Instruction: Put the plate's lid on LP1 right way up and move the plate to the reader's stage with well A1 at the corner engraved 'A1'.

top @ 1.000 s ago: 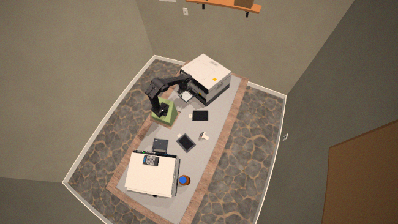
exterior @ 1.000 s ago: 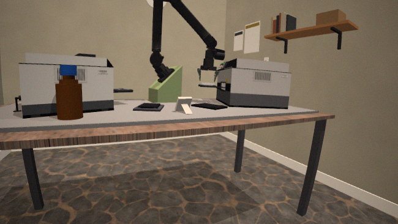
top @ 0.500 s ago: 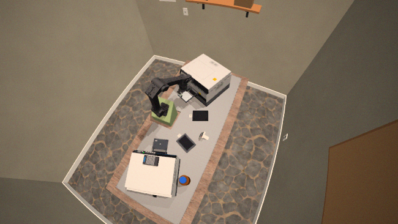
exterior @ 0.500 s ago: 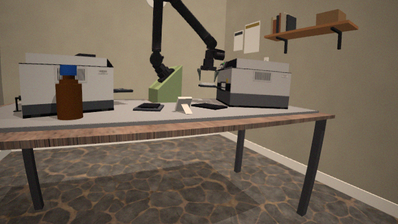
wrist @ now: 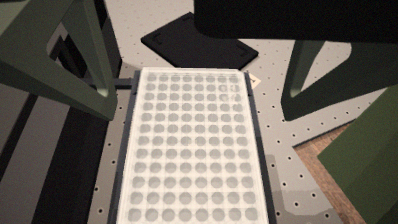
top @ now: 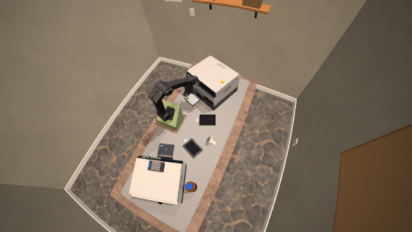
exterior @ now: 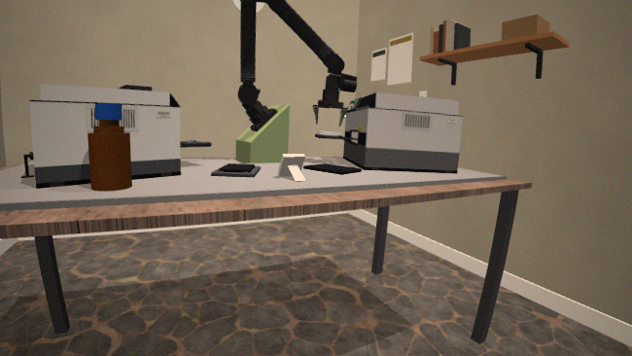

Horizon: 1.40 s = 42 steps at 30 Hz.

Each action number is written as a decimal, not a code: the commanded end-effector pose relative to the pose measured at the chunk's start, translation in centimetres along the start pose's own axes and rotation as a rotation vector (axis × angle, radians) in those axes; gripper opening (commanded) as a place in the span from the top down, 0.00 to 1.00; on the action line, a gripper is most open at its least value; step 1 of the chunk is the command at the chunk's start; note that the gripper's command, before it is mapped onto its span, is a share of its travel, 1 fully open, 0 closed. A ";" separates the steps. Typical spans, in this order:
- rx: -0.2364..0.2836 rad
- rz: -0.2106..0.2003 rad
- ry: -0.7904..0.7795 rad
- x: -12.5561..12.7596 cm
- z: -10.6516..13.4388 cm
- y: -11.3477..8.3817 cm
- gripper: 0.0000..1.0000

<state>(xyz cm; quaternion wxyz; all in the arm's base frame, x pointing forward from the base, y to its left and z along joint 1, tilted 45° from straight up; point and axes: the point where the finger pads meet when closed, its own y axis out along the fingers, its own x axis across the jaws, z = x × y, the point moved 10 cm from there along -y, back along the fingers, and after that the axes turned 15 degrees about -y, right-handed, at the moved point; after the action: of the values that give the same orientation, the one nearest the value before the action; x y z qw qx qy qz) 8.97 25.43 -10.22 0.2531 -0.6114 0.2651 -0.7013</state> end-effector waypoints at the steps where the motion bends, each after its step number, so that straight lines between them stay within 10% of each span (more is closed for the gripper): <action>1: 0.014 0.065 0.020 -1.6 0.1 -3.3 0.00; 24: 0.012 0.067 0.023 -1.1 0.0 -9.5 0.00; 42: -0.005 0.013 0.007 -0.2 0.1 -6.1 0.00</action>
<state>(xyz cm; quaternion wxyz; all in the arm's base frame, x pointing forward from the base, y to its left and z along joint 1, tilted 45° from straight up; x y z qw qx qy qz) 8.76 29.97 -6.00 0.2569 -0.6086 0.2675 -0.7015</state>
